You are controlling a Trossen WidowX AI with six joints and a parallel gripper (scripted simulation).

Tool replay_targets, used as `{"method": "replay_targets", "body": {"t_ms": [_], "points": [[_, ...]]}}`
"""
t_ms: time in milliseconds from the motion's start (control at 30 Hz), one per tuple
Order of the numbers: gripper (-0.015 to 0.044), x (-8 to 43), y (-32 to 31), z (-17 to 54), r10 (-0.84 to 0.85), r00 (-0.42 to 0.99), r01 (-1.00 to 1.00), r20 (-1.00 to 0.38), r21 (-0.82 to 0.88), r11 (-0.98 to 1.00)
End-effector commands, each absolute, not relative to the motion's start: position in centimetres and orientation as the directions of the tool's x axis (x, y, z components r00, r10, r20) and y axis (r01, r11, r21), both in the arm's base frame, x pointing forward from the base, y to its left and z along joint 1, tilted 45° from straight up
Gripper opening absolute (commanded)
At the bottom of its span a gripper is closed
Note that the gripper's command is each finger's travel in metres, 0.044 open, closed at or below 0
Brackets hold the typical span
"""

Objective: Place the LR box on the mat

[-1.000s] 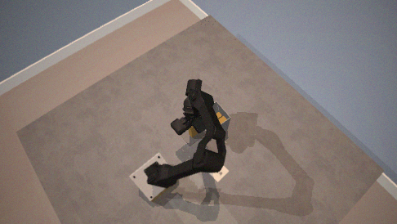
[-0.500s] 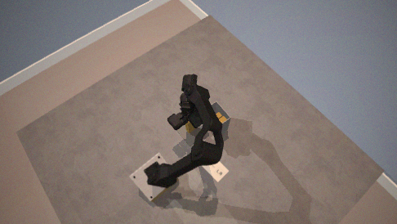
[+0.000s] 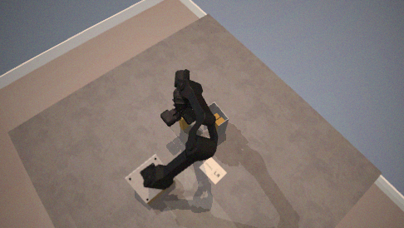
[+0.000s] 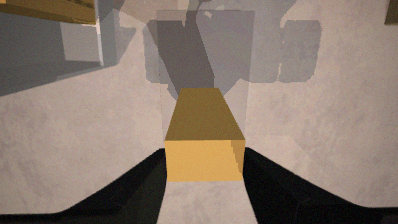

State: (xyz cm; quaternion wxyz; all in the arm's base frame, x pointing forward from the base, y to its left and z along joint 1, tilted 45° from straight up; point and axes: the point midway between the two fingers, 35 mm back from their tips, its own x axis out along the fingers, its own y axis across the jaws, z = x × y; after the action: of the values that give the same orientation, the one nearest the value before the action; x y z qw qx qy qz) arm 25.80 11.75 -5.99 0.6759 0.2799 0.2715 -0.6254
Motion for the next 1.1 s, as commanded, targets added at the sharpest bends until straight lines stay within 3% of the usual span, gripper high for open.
{"method": "replay_targets", "body": {"t_ms": [0, 1067], "points": [[0.0153, 25.7, 12.4, -6.5, -0.692, 0.067, 0.998, -0.719, 0.038, 0.057], [0.0153, 25.3, 14.1, -9.8, -0.691, 0.067, 0.998, -0.72, 0.045, 0.05]]}}
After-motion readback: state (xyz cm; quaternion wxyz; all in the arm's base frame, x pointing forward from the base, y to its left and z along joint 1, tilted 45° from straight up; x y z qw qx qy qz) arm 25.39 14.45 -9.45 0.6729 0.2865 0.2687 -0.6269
